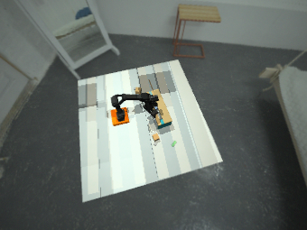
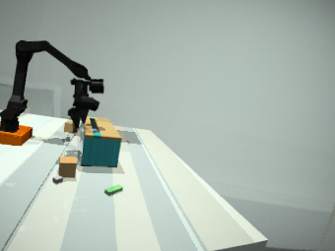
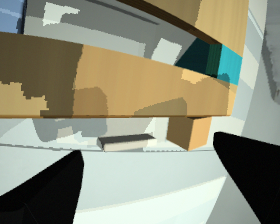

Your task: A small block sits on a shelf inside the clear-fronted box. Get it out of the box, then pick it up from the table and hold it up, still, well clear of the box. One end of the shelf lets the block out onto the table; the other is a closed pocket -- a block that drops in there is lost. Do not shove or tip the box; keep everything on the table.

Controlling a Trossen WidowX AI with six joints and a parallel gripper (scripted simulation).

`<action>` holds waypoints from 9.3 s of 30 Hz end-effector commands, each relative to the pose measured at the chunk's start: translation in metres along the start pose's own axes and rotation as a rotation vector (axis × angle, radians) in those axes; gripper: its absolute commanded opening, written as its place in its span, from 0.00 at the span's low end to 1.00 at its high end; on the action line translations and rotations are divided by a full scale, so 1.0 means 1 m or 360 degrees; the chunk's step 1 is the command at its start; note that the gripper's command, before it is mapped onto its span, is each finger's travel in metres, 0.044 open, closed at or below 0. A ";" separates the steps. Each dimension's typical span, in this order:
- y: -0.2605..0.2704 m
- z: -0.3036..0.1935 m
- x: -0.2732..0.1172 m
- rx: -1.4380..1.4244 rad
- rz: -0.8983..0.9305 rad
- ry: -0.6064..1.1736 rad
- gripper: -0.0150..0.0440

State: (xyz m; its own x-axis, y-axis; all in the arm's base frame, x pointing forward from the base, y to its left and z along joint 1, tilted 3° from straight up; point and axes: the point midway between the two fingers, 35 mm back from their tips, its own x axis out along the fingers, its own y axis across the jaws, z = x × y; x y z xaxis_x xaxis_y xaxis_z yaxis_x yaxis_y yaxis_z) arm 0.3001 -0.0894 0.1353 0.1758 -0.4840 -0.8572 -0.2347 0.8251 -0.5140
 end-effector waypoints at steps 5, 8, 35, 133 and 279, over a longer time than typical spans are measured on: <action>0.065 0.047 -0.065 -0.1711 0.0266 -0.0101 0.93; 0.078 0.051 -0.078 -0.2034 0.0309 -0.0130 0.93; 0.089 0.054 -0.061 -0.2067 0.0313 -0.0133 0.93; -0.019 0.009 0.061 -0.2067 0.0294 -0.0106 0.93; -0.018 -0.047 0.137 0.5356 0.1024 0.1223 0.74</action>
State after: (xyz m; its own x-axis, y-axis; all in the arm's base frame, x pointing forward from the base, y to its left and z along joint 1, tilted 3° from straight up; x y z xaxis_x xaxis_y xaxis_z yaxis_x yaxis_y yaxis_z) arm 0.2830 -0.1847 0.0303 0.4668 -0.0074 -0.8843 0.0252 -0.9994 0.0217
